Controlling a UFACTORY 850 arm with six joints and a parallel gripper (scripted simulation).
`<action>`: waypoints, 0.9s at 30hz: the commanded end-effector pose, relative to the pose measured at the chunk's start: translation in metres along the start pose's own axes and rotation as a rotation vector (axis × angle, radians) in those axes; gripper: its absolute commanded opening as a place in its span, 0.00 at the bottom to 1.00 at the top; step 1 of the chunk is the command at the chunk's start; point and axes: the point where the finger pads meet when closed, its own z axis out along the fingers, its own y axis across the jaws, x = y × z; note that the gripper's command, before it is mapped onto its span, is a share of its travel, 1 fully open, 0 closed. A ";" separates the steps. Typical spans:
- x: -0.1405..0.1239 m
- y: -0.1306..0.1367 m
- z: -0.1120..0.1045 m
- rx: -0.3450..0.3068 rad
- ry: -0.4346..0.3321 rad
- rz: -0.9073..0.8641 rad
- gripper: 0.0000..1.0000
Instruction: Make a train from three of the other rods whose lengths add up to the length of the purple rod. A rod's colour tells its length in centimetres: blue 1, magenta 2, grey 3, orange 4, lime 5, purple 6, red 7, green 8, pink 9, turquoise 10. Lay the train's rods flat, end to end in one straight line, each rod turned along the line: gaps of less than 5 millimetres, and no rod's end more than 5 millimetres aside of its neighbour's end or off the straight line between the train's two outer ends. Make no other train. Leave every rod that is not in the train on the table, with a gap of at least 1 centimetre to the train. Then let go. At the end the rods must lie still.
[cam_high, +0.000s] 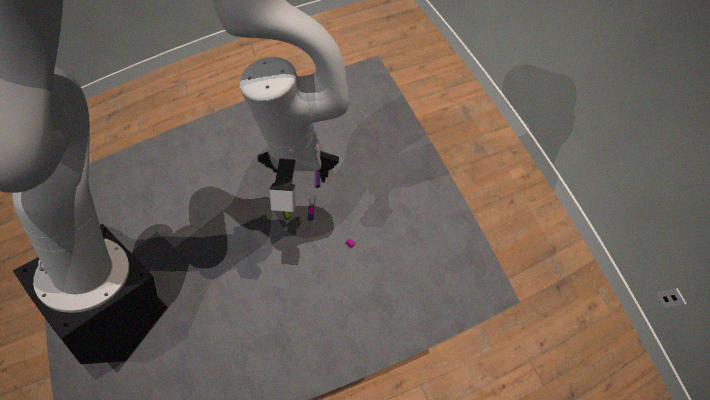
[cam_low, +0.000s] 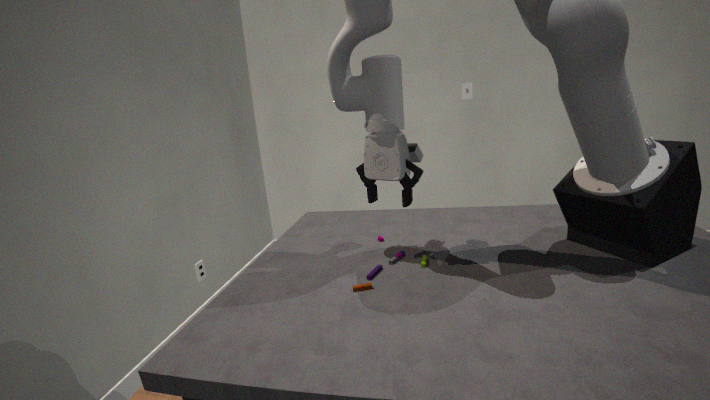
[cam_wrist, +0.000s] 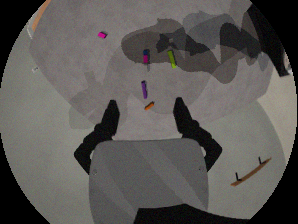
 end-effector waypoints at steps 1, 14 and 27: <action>-0.001 -0.001 -0.022 -0.010 0.001 0.001 1.00; -0.001 -0.001 -0.040 -0.010 0.001 0.001 1.00; -0.001 -0.001 -0.040 -0.010 0.001 0.001 1.00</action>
